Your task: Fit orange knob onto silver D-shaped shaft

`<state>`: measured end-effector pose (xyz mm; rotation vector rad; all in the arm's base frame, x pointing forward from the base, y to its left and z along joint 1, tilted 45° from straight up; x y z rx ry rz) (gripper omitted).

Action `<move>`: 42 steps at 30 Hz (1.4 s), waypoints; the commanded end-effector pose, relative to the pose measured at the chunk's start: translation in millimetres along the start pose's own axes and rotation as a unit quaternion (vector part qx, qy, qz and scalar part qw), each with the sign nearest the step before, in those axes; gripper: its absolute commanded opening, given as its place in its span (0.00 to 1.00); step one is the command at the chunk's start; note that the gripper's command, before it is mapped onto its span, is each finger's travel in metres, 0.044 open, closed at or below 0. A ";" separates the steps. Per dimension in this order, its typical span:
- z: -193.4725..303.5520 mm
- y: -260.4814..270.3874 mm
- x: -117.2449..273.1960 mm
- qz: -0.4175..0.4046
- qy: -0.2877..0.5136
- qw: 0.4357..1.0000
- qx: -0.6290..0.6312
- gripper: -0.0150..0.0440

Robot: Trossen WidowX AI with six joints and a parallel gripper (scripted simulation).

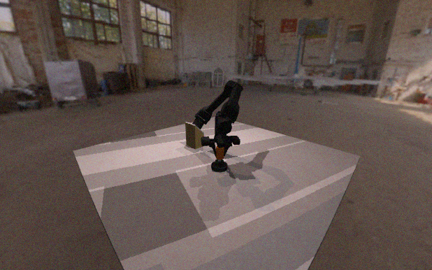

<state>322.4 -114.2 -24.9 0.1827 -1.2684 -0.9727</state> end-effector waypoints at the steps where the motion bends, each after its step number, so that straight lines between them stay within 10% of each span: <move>1: 0.5 -0.6 -1.2 -0.002 -0.002 1.000 -0.003 0.25; 42: 0.9 -1.0 -16.5 0.000 0.000 1.000 0.003 0.30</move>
Point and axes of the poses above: the point midway between the two fingers, 35 mm back from their tips, its own x axis back along the fingers, its own y axis across the jaws, z = x × y, the point moved 7 cm from there along x, back along the fingers, and after that the axes turned 6 degrees about x, right-handed, at the moved point
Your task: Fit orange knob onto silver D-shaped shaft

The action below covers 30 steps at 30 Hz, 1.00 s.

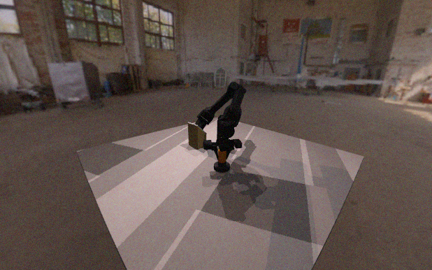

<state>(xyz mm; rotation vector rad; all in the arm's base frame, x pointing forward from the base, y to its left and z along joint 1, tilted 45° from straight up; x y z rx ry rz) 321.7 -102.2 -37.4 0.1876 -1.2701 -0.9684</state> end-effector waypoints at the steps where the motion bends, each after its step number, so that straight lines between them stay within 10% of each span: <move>1: -0.1 -0.3 0.8 0.000 -0.001 1.000 0.000 0.34; 16: -0.1 -0.3 0.8 0.000 -0.001 1.000 0.000 1.00; 23: -0.6 -0.3 3.9 0.000 -0.001 1.000 0.000 1.00; 30: 0.3 -0.8 97.2 0.002 -0.001 1.000 0.000 1.00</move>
Point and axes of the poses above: the point midway between the two fingers, 35 mm back from their tips, its own x axis back along the fingers, its own y axis across the jaws, z = x × y, the point moved 7 cm from there along x, back along the fingers, and after that the axes turned 6 degrees about x, right-handed, at the moved point
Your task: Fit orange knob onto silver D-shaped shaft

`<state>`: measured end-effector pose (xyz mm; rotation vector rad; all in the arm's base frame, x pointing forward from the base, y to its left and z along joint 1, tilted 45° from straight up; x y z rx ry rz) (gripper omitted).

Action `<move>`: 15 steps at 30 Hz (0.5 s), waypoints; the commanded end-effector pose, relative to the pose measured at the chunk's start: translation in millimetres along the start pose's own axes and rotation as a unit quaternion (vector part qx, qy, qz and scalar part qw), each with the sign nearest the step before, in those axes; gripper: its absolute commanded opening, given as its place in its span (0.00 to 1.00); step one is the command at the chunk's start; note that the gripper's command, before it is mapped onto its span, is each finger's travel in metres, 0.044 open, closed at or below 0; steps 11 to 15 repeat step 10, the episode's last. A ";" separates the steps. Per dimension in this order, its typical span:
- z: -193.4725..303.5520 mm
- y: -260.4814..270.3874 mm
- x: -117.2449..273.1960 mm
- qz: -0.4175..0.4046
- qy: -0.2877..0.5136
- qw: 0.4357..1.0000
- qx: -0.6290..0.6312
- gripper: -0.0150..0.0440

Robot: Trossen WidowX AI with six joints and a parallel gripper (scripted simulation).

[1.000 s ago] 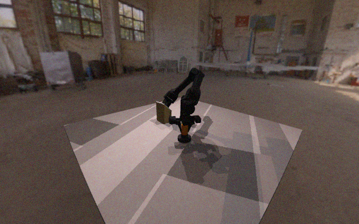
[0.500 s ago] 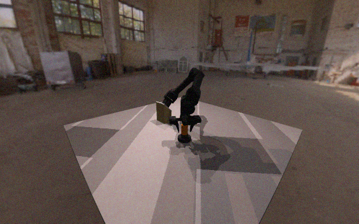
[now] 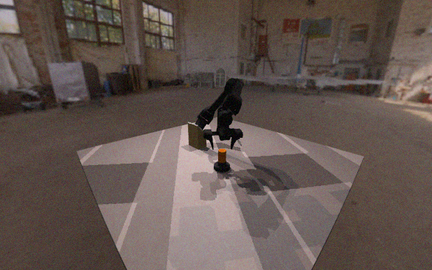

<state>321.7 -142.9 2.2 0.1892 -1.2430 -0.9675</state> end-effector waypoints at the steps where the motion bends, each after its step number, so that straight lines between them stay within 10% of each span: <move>1: 3.1 -0.3 40.4 0.001 -0.013 1.000 0.005 1.00; 15: 0.0 -1.1 40.5 0.001 -0.013 1.000 0.005 1.00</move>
Point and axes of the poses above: the point midway between the two fingers, 35 mm back from their tips, its own x axis back along the fingers, its own y axis across the jaws, z = x × y, the point moved 7 cm from there along x, back along the fingers, and after that the axes turned 6 degrees about x, right-handed, at the moved point
